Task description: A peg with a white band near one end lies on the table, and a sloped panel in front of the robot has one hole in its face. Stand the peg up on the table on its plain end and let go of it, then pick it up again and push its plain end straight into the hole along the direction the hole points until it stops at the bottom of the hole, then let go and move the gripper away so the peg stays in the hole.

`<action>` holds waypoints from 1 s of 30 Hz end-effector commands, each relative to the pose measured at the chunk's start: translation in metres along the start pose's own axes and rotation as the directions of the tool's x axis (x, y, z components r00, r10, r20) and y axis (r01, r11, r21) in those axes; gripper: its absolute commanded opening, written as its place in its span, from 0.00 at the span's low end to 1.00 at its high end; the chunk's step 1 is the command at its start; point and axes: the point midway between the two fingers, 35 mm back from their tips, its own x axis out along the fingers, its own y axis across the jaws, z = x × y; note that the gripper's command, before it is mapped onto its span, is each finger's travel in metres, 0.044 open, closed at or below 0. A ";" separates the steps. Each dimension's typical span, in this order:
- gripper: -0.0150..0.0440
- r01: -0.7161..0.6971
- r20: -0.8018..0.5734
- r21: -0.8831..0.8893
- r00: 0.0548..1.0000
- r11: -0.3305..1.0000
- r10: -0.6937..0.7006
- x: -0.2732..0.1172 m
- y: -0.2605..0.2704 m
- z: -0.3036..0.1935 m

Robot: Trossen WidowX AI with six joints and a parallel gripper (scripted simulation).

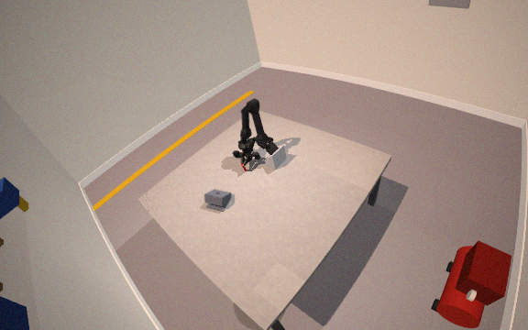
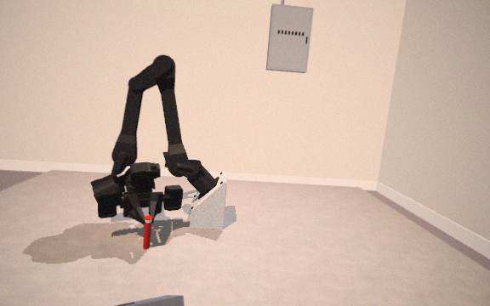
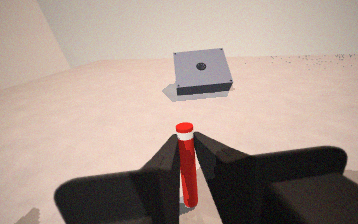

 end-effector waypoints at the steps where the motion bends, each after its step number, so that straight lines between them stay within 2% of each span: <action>1: 0.34 0.000 0.000 -0.002 1.000 1.000 0.000 0.000 0.000 -0.001; 30: 0.34 0.005 0.033 0.003 0.999 1.000 -0.005 -0.005 0.001 -0.005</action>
